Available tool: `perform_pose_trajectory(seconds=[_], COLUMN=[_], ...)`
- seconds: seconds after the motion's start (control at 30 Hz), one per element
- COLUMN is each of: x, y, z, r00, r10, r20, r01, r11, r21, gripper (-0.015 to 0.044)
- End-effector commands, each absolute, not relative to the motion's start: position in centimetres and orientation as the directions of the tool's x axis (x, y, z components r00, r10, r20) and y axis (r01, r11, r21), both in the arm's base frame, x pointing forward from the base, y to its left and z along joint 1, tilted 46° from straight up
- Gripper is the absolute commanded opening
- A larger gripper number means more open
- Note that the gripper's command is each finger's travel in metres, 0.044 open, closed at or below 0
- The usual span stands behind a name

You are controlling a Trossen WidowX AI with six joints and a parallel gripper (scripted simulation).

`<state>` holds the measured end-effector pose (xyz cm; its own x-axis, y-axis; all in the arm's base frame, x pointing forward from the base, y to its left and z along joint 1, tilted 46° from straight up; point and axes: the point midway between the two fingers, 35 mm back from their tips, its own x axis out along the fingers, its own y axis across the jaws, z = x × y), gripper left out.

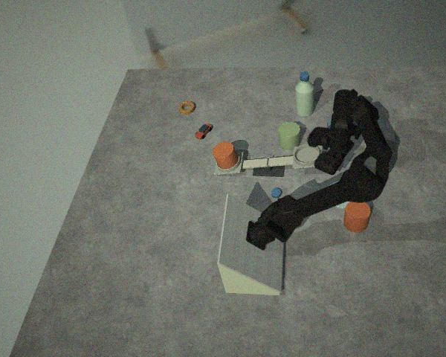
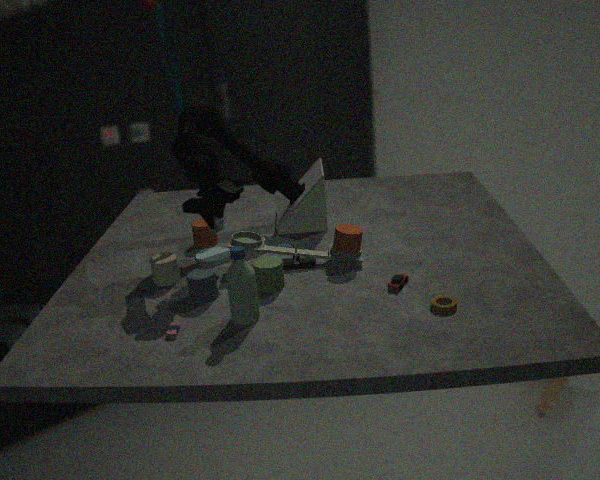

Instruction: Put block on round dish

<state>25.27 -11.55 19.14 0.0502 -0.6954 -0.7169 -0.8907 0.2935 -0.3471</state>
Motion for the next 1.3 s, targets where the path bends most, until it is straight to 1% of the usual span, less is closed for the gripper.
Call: perform_pose_trajectory(seconds=[0.0, 0.2, 0.6, 1.2, 1.27], x=[23.9, 22.0, 22.2, 22.3, 22.3], y=[-13.1, -15.0, -17.9, -19.4, -19.2], z=[19.2, 19.2, 16.4, 15.0, 15.3], r00=[0.051, 0.046, 0.046, 0.046, 0.044], r10=[-0.703, -0.717, -0.719, -0.719, -0.722], r20=[-0.709, -0.695, -0.694, -0.693, -0.69], r01=[-0.89, -0.887, -0.887, -0.887, -0.885], r11=[0.29, 0.29, 0.29, 0.289, 0.292], r21=[-0.352, -0.358, -0.359, -0.36, -0.362], gripper=[0.0, 0.0, 0.0, 0.0, 0.0053])
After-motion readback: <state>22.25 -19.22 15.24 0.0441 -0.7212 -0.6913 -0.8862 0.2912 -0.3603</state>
